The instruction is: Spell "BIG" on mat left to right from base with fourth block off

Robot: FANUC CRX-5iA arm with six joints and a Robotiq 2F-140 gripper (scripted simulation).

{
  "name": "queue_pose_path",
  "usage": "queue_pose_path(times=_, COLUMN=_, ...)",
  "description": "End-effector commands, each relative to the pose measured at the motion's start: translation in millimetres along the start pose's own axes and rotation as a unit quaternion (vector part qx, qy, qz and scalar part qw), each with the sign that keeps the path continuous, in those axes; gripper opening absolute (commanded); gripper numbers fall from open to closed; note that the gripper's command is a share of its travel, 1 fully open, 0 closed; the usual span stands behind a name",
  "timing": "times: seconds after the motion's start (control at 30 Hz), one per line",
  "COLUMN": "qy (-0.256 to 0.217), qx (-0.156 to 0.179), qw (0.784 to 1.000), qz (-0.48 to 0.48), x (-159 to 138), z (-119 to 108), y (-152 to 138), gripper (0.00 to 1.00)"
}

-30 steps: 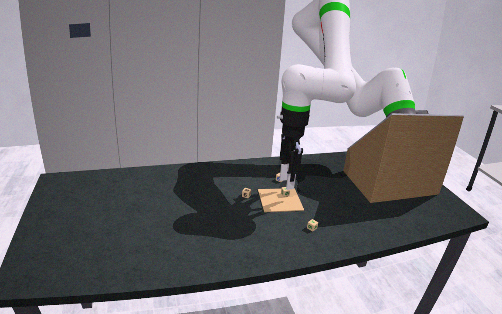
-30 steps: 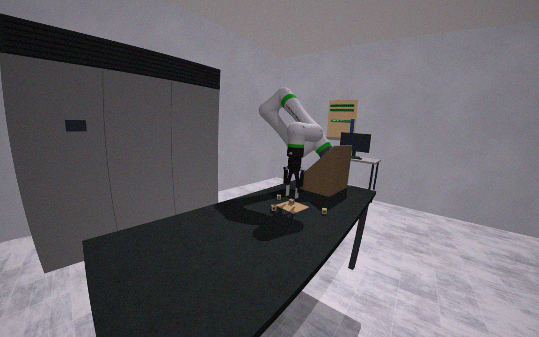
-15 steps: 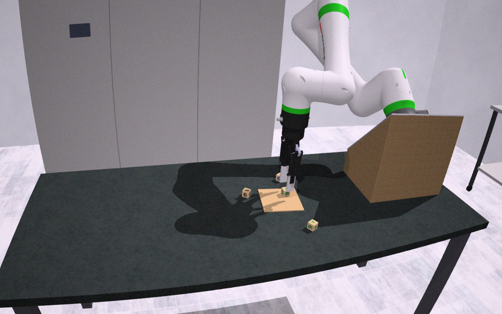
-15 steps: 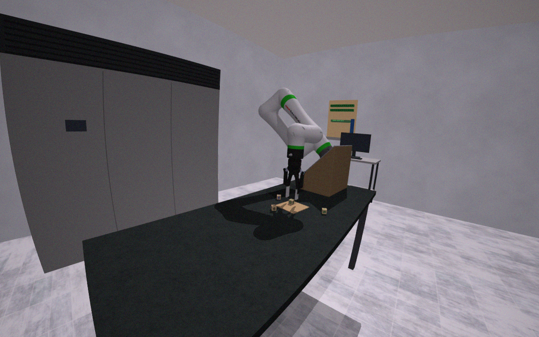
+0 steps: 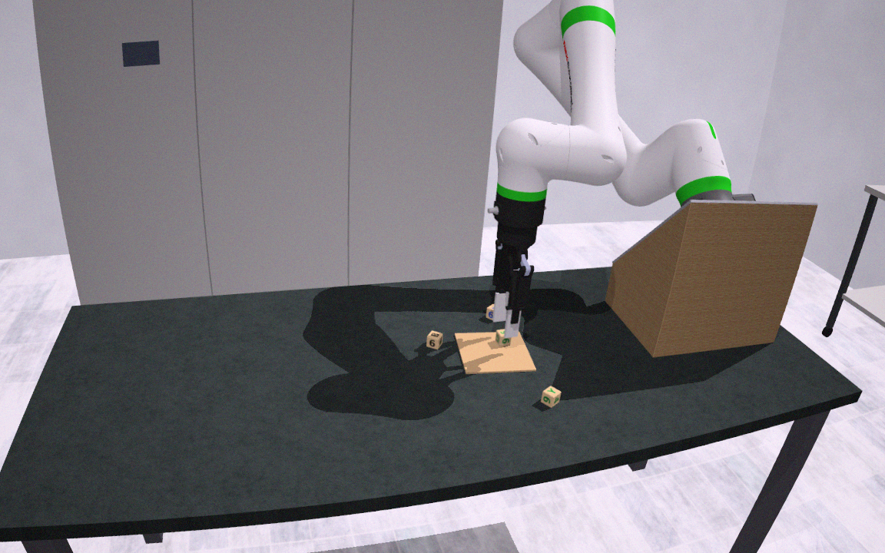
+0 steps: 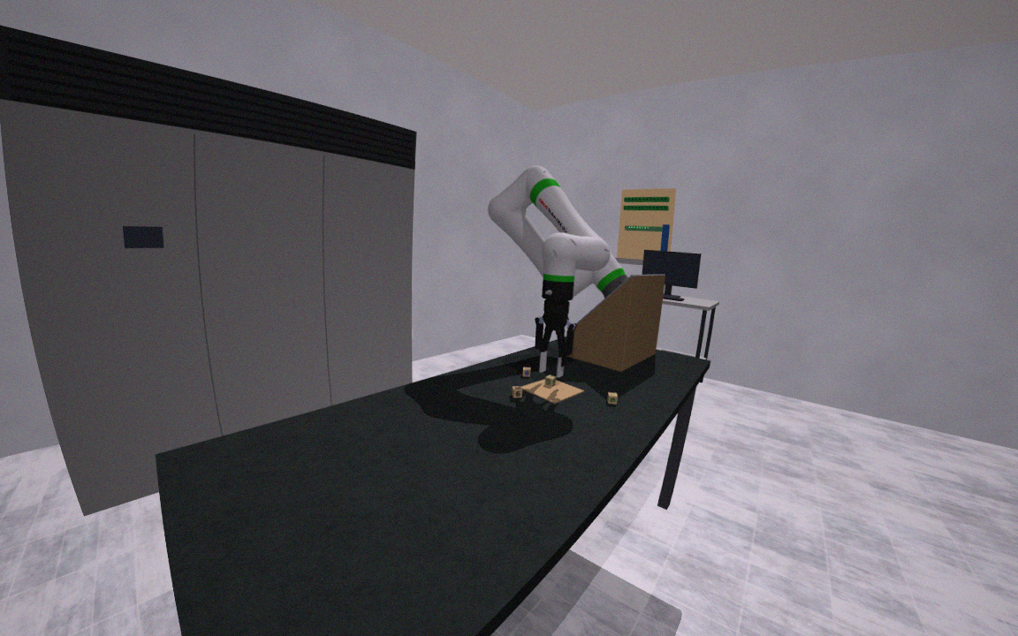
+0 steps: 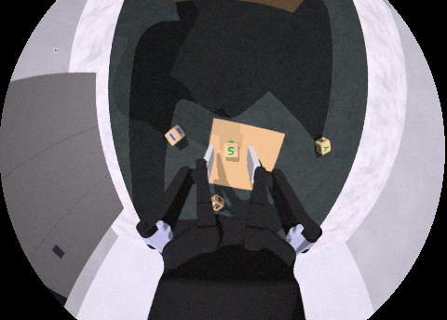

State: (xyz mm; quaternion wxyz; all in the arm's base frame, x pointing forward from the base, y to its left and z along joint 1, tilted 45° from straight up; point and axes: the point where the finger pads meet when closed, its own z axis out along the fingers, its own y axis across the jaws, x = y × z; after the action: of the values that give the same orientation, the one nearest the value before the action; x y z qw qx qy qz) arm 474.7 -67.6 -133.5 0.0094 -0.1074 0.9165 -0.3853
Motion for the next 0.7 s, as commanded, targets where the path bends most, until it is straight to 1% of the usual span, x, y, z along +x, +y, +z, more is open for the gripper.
queue_pose_path(times=0.0, qy=0.000, qx=0.000, qw=1.000, qz=0.000, x=0, z=1, y=0, gripper=0.37)
queue_pose_path(times=0.33, qy=0.000, qx=0.000, qw=1.000, qz=0.000, x=0, z=18, y=0, gripper=0.37)
queue_pose_path(times=0.4, qy=0.000, qx=0.000, qw=1.000, qz=0.000, x=0, z=18, y=0, gripper=0.37)
queue_pose_path(times=0.67, qy=0.000, qx=0.000, qw=1.000, qz=0.000, x=0, z=30, y=0, gripper=0.37)
